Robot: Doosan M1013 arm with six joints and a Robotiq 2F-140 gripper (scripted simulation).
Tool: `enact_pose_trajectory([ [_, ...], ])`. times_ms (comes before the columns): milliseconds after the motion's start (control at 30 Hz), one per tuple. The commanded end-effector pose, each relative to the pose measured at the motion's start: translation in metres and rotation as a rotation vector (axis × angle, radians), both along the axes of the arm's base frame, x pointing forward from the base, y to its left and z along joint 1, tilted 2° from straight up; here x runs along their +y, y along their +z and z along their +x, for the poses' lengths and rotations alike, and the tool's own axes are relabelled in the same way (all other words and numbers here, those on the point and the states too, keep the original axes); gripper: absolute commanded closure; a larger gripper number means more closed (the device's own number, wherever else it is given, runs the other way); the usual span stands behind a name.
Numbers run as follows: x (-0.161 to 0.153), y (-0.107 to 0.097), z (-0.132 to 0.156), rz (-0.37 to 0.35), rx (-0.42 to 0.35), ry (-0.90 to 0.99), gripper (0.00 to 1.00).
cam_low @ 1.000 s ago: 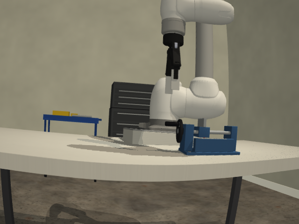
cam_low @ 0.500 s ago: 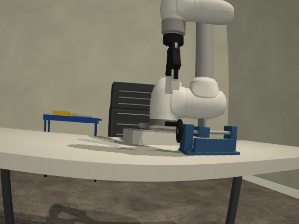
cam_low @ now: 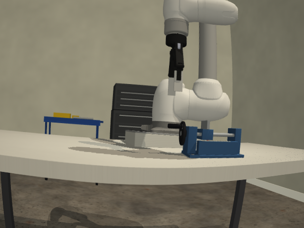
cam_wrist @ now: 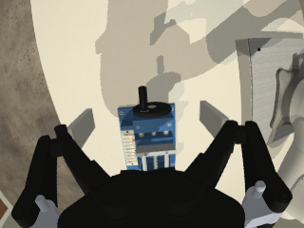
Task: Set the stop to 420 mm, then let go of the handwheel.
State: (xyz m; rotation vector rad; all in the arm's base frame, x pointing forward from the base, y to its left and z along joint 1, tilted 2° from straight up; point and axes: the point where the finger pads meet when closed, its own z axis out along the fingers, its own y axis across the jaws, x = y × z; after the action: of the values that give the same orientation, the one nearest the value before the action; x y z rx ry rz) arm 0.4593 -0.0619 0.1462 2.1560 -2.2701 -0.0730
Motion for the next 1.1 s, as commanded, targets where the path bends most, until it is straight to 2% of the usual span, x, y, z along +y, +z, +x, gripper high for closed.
enact_pose_trajectory([
  [0, 0.001, 0.003, 0.003, -0.005, -0.012, 0.009, 0.0],
  [200, 0.001, 0.003, 0.003, -0.005, -0.012, 0.009, 0.0],
  [233, 0.001, 0.003, 0.003, -0.005, -0.012, 0.008, 0.67],
  [333, 0.013, 0.003, 0.01, -0.002, -0.014, 0.005, 0.67],
  [433, 0.044, 0.004, 0.027, -0.002, -0.014, 0.005, 0.67],
  [500, 0.044, 0.004, 0.027, -0.002, -0.014, 0.005, 0.67],
  [600, 0.08, 0.004, 0.048, -0.002, -0.014, 0.005, 0.67],
  [700, 0.101, 0.004, 0.059, -0.002, -0.014, 0.005, 0.67],
  [833, 0.104, 0.002, 0.061, -0.002, -0.014, 0.005, 0.67],
  [1000, 0.104, -0.027, 0.06, -0.002, -0.014, 0.005, 0.67],
  [1067, 0.104, -0.027, 0.06, -0.002, -0.014, 0.005, 0.67],
])
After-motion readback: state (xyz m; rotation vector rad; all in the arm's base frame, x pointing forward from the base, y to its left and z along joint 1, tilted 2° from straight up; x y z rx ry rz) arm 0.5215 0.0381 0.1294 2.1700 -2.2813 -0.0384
